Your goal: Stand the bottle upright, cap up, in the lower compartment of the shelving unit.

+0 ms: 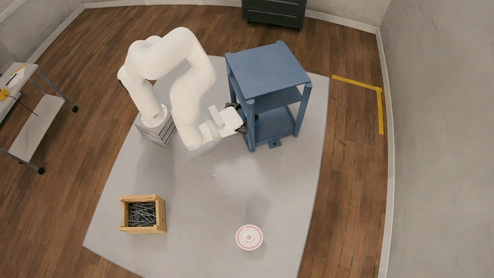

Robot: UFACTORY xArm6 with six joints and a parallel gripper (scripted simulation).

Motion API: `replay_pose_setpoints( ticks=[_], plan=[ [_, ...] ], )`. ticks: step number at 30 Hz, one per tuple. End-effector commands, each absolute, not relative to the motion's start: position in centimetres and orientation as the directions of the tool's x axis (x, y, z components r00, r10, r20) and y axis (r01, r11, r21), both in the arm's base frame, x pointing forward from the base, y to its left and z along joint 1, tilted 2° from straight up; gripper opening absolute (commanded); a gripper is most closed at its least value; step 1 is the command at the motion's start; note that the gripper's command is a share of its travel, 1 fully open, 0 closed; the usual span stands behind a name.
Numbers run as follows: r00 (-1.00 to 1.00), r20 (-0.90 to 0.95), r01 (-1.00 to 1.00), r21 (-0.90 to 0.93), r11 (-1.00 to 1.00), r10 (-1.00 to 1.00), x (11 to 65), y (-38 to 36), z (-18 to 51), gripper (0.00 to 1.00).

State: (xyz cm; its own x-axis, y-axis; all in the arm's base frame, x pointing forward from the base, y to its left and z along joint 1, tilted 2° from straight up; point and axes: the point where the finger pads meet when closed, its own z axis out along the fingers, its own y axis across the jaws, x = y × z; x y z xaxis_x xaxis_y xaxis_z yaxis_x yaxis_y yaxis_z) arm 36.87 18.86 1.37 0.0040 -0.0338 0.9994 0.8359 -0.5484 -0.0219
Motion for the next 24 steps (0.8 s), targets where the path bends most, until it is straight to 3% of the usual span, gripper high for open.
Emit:
replay_pose_setpoints(
  ticks=[1,24],
  plan=[
    [0.002,0.999,0.836,-0.020,-0.548,-0.034,36.9,18.8,1.4,0.83],
    [0.002,0.999,0.836,-0.020,-0.548,-0.034,34.7,15.5,1.3,0.83]
  ],
)
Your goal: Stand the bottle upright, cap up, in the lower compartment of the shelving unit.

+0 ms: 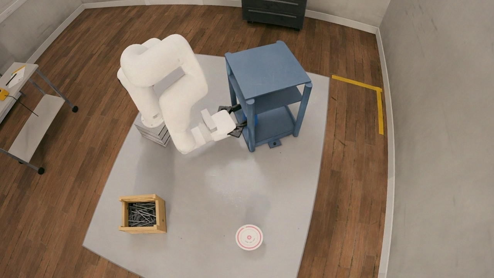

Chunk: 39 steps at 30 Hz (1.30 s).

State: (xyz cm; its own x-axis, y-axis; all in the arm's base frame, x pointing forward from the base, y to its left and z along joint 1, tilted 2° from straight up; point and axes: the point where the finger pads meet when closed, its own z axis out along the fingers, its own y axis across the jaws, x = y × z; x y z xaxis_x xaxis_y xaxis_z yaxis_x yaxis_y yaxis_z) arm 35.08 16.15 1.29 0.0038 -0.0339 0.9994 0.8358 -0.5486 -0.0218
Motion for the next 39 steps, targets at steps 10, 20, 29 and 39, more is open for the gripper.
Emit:
replay_pose_setpoints(
  ticks=[10,20,29,39],
  plan=[
    [0.002,0.999,0.836,-0.020,-0.548,-0.034,33.5,13.6,1.3,0.83],
    [0.002,0.999,0.836,-0.020,-0.548,-0.034,31.8,11.1,1.2,0.83],
    [0.002,0.999,0.836,-0.020,-0.548,-0.034,30.7,9.4,1.1,0.83],
    [0.002,0.999,0.836,-0.020,-0.548,-0.034,29.5,7.6,1.1,0.83]
  ],
)
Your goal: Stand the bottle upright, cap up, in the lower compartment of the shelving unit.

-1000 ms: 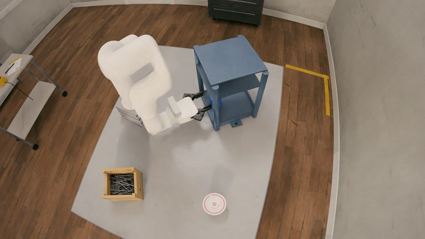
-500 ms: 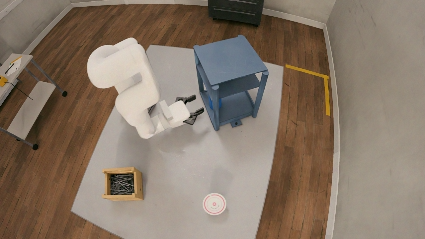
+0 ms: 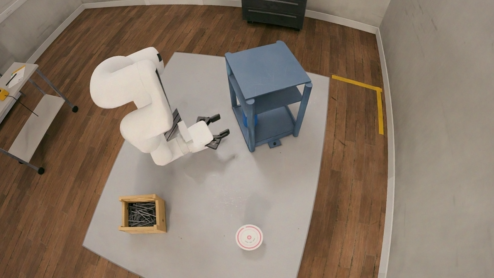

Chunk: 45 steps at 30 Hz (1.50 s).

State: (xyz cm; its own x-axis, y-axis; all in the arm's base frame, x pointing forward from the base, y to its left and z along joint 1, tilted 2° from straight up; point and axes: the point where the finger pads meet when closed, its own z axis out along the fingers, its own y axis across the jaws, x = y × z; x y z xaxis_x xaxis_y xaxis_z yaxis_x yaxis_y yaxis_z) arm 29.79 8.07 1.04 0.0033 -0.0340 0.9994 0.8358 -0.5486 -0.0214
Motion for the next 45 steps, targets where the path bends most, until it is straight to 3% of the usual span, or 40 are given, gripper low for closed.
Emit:
replay_pose_setpoints(
  ticks=[1,45],
  plan=[
    [0.002,0.999,0.836,-0.020,-0.548,-0.034,29.4,7.4,1.1,0.83],
    [0.002,0.999,0.836,-0.020,-0.548,-0.034,28.6,6.1,2.1,0.83]
  ],
)
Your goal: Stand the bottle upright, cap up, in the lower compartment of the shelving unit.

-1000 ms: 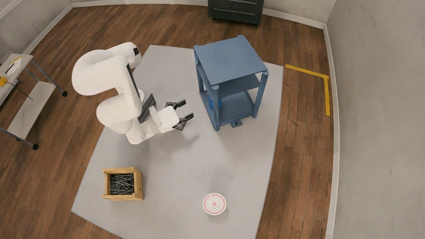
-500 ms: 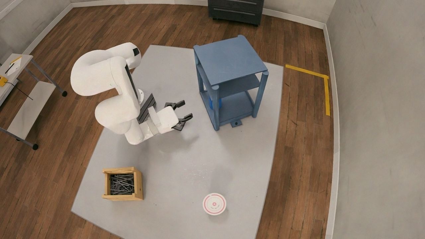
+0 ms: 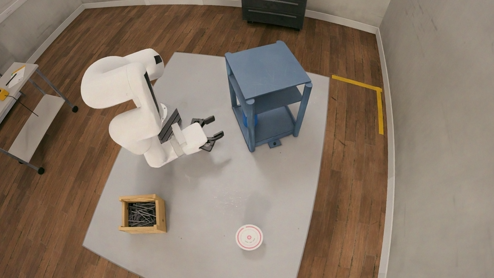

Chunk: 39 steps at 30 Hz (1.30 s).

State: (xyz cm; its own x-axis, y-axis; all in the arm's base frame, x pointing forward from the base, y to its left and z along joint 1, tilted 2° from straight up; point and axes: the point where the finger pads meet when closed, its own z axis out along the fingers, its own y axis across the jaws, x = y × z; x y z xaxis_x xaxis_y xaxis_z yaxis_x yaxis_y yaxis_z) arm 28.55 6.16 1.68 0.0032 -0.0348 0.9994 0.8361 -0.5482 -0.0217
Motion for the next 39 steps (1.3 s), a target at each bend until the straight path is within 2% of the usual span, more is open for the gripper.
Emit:
replay_pose_setpoints(
  ticks=[1,39],
  plan=[
    [0.002,0.999,0.836,-0.020,-0.548,-0.034,28.6,6.1,2.3,0.83],
    [0.002,0.999,0.836,-0.020,-0.548,-0.034,28.6,5.8,10.6,0.83]
  ],
)
